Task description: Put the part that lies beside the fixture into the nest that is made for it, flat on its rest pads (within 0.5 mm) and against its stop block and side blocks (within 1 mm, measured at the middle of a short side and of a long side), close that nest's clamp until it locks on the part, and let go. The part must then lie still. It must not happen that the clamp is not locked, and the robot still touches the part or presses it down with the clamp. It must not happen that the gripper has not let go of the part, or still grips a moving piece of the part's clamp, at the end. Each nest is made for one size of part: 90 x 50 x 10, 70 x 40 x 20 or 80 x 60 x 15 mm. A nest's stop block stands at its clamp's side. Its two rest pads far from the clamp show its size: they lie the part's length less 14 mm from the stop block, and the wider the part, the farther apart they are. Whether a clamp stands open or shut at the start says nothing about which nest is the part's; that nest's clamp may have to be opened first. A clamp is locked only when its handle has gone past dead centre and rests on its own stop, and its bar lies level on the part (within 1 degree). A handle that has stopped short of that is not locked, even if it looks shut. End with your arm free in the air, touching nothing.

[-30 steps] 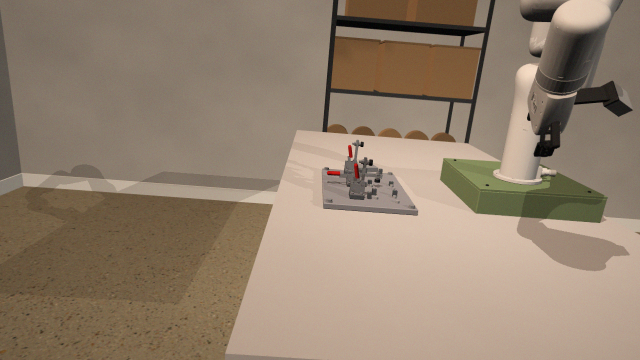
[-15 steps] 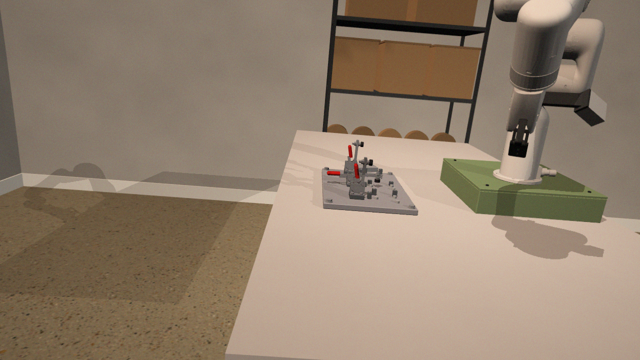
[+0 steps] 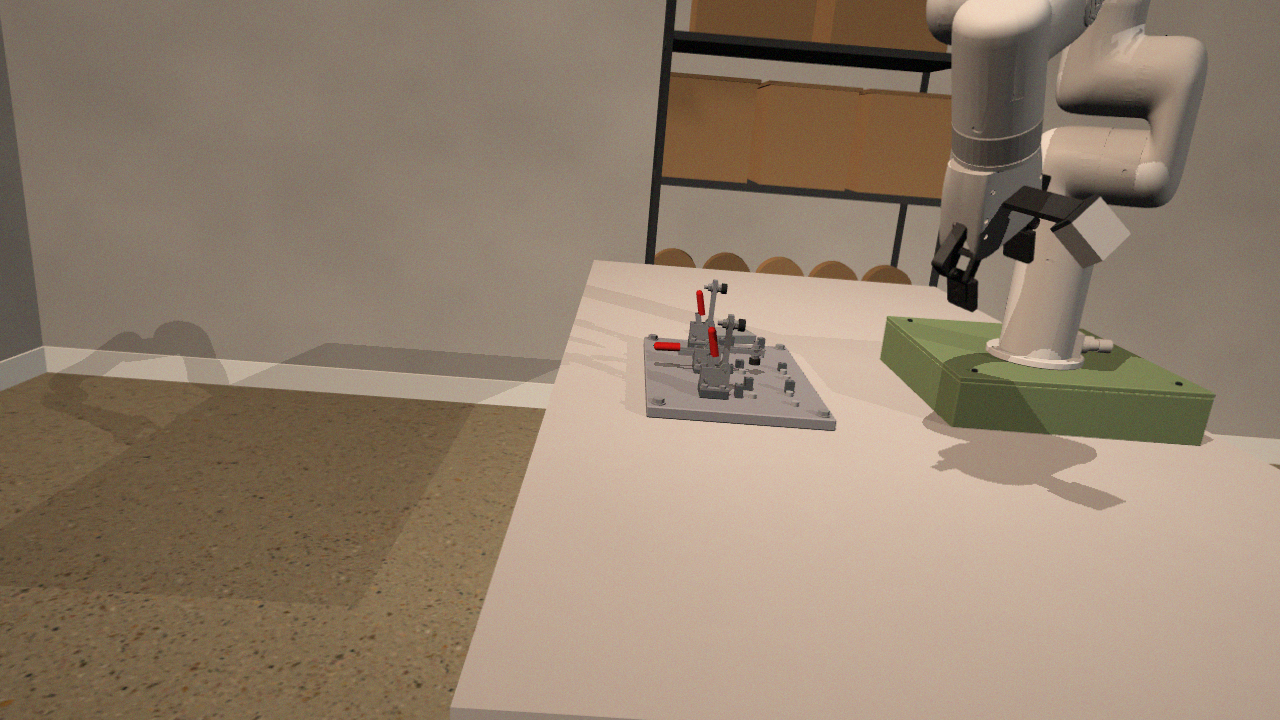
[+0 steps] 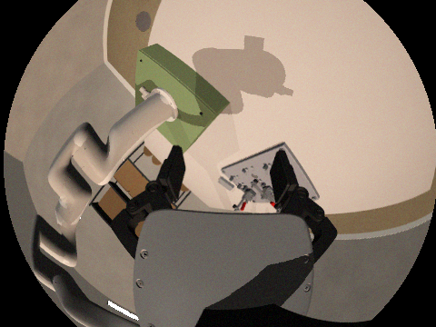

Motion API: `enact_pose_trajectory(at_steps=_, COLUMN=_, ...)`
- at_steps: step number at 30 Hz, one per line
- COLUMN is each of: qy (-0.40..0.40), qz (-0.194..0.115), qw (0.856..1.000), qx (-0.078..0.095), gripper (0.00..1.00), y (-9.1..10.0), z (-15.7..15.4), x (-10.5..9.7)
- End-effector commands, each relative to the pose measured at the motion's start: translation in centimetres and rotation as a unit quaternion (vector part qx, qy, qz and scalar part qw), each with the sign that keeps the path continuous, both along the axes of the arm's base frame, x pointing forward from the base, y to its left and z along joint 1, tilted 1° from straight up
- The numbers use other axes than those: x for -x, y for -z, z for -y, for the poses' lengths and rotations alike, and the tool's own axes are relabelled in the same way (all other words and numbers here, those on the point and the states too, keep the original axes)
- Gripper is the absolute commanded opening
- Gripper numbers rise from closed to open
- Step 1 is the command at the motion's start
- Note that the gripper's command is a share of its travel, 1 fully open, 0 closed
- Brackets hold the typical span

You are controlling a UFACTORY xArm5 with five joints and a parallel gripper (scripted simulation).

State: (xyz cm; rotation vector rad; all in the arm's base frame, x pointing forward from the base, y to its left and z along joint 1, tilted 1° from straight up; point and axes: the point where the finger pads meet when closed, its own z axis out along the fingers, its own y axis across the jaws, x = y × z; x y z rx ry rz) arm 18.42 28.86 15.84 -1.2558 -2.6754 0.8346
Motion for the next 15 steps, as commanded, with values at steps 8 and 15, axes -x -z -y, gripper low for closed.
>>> enact_pose_trajectory(at_steps=8, qy=0.159, qz=0.076, qw=0.984, qx=-0.005, gripper=1.0, y=0.5, z=1.3, x=-3.5)
enact_pose_trajectory(at_steps=15, qy=0.262, qz=0.119, qw=0.958, qx=-0.005, gripper=1.0, y=0.7, z=2.5, x=-5.8)
